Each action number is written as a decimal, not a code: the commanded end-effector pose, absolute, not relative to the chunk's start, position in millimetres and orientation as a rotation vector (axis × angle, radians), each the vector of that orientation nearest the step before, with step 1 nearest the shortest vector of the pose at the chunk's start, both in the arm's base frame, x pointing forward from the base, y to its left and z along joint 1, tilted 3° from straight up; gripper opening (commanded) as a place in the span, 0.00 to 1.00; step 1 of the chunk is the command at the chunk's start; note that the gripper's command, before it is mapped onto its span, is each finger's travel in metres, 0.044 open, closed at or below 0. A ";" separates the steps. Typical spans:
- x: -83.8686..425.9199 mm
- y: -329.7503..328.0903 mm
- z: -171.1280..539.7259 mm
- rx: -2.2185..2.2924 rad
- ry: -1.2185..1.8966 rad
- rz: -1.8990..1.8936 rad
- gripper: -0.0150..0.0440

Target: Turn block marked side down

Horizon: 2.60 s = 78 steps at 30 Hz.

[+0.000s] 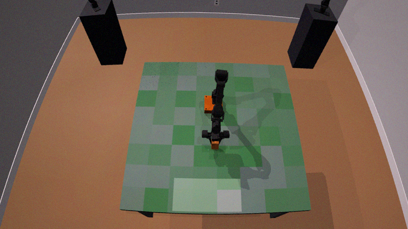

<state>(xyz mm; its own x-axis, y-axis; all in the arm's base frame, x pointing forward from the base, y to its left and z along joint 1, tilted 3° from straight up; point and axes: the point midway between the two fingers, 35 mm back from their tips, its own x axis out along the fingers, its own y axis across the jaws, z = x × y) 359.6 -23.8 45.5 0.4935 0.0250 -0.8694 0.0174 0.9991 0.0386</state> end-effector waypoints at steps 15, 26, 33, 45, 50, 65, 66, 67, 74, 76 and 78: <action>374.7 -24.3 22.0 0.049 0.812 -0.003 0.25; 370.5 -23.5 14.6 0.048 0.645 -0.006 0.25; 362.0 -22.4 16.4 0.048 0.539 -0.007 0.25; 359.2 -22.2 20.7 0.048 0.489 -0.008 0.25; 359.2 -22.2 20.7 0.048 0.489 -0.008 0.25; 359.2 -22.2 20.7 0.048 0.489 -0.008 0.65; 359.2 -22.2 20.7 0.048 0.489 -0.008 0.70; 359.2 -22.2 20.7 0.048 0.489 -0.008 0.74; 359.2 -22.2 20.7 0.048 0.489 -0.008 1.00; 359.2 -22.2 20.7 0.048 0.489 -0.008 1.00; 359.2 -22.2 20.7 0.048 0.489 -0.008 1.00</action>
